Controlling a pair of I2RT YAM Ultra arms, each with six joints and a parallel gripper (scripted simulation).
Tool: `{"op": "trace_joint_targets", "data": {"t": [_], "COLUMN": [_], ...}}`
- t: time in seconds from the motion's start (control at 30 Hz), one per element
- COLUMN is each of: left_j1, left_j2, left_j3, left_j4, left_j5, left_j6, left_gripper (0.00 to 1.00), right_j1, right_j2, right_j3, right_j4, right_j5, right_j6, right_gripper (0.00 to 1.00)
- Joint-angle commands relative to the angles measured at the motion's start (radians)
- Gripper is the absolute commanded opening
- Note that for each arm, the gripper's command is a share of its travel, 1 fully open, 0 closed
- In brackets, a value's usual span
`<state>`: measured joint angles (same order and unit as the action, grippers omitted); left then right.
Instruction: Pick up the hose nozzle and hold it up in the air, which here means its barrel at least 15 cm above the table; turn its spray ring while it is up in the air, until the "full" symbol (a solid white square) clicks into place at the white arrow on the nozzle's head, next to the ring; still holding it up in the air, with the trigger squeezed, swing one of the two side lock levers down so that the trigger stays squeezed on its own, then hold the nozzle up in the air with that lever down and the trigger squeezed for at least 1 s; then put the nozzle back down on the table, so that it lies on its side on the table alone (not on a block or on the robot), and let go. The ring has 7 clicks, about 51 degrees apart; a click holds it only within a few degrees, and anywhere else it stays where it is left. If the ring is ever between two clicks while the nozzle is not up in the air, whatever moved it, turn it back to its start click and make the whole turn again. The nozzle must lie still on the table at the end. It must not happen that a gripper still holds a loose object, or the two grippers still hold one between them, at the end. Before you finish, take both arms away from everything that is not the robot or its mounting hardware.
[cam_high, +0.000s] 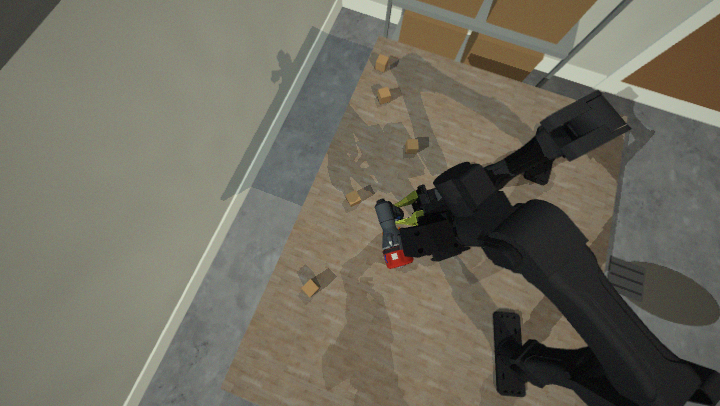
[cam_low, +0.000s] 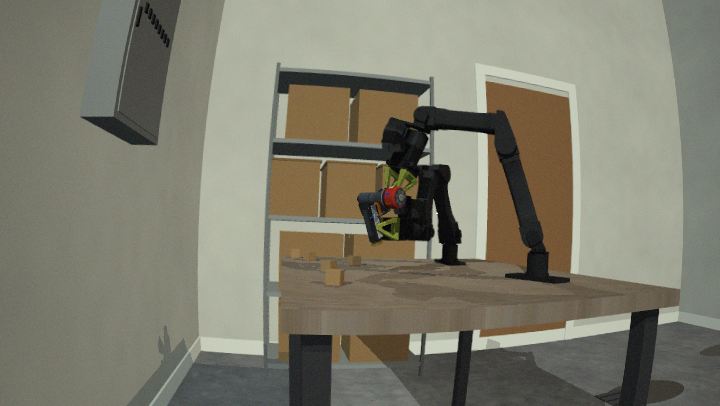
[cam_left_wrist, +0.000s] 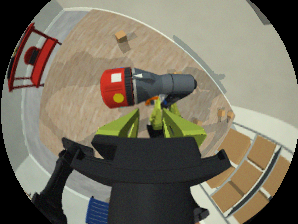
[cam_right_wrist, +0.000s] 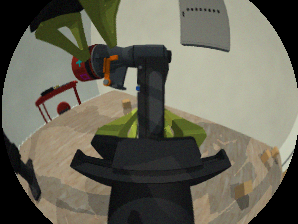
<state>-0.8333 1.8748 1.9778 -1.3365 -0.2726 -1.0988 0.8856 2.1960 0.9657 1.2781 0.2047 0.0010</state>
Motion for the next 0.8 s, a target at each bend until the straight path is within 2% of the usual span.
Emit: {"op": "trace_joint_targets", "data": {"t": [0.0, 0.43, 0.77], "left_j1": [0.013, 0.028, 0.026], "left_j2": [-0.034, -0.004, -0.015], "left_j3": [-0.019, -0.084, -0.055], "left_j4": [0.04, 0.108, 0.113], "left_j5": [-0.003, 0.0, -0.004], "left_j6": [0.015, 0.028, 0.028], "left_gripper": [0.37, 0.37, 0.37], "right_j1": [-0.009, -0.009, -0.009], "right_j2": [-0.056, -0.056, -0.056], "right_j3": [0.04, 0.04, 0.04], "right_j4": [0.081, 0.081, 0.081], "right_j5": [0.001, -0.002, -0.004], "right_j6": [0.006, 0.006, 0.005], "right_gripper": [0.35, 0.35, 0.35]}}
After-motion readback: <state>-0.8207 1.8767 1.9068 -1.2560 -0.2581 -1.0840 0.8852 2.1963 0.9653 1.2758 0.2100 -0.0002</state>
